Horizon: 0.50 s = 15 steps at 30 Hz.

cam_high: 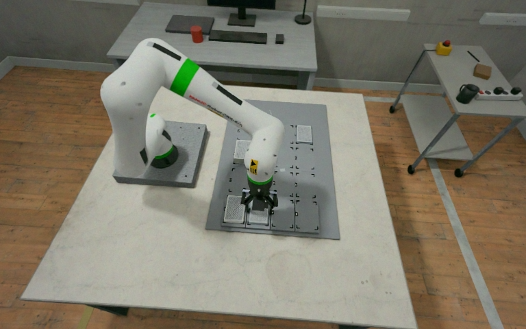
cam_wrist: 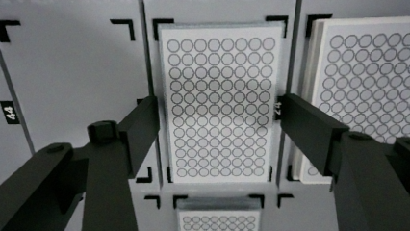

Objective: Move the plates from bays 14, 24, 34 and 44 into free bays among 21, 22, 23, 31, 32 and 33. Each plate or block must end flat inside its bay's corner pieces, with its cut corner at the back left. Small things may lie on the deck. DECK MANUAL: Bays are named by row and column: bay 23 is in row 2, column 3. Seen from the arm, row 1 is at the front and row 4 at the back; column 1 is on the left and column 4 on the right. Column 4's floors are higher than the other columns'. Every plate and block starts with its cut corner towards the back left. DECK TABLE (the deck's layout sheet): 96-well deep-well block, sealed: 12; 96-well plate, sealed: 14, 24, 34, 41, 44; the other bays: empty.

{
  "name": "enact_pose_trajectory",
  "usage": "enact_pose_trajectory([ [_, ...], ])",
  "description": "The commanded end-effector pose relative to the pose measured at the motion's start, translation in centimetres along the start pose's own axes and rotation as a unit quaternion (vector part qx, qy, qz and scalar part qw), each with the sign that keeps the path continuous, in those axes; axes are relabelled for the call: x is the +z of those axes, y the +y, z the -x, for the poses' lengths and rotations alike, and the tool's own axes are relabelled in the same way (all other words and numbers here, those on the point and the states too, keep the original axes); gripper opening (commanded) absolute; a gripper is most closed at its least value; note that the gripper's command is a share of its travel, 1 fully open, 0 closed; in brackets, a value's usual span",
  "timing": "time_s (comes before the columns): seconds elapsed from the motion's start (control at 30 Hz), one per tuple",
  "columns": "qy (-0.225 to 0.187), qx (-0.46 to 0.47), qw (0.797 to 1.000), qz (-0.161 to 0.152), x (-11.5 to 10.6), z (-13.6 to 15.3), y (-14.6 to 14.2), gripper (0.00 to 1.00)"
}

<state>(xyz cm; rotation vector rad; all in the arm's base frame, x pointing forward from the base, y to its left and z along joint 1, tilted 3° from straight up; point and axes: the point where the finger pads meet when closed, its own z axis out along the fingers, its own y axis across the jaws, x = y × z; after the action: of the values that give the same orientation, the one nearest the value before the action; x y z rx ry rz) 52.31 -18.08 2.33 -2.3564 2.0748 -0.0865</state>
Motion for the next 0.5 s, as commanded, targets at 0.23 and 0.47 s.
enact_pose_trajectory([
  [0.23,0.000,0.000,1.000,-0.001,-0.08,-0.03,-0.05,0.66],
  [0.47,0.000,0.000,1.000,-0.001,-0.08,-0.03,-0.05,0.63],
])
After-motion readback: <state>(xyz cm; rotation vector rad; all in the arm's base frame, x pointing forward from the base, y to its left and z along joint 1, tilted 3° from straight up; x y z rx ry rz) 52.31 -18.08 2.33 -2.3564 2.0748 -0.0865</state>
